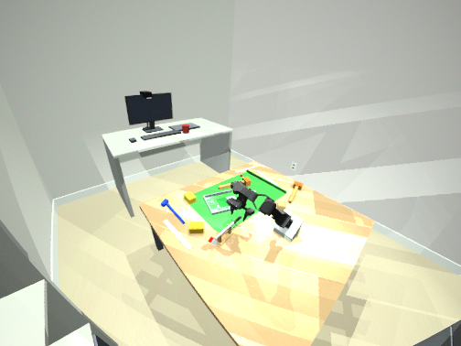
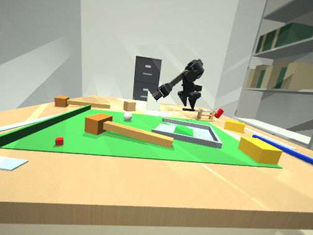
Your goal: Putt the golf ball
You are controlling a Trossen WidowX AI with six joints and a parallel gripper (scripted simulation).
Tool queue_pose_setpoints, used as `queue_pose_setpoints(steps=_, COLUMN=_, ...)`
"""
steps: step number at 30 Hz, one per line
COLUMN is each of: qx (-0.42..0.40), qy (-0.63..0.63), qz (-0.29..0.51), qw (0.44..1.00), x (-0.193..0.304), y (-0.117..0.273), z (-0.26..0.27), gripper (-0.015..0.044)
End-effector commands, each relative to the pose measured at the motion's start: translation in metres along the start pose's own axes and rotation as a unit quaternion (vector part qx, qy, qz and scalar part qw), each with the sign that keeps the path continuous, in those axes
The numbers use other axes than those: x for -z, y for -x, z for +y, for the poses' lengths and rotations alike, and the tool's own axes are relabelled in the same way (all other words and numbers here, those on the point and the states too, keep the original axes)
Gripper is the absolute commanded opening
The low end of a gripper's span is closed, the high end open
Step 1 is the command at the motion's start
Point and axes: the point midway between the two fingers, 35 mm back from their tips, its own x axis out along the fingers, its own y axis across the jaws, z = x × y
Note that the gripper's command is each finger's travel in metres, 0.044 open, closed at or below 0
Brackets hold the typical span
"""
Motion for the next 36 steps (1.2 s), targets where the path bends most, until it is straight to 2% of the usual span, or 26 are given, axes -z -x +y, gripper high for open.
queue_pose_setpoints(steps=1, qx=-0.002, qy=-0.004, qz=-0.003, qw=1.0, x=0.003, y=-0.012, z=0.002, gripper=0.044)
queue_pose_setpoints(steps=31, qx=-0.002, qy=-0.004, qz=-0.004, qw=1.0, x=0.011, y=-0.046, z=0.003, gripper=0.044)
queue_pose_setpoints(steps=36, qx=0.0, qy=0.001, qz=-0.003, qw=1.0, x=0.01, y=-0.043, z=0.001, gripper=0.0309)
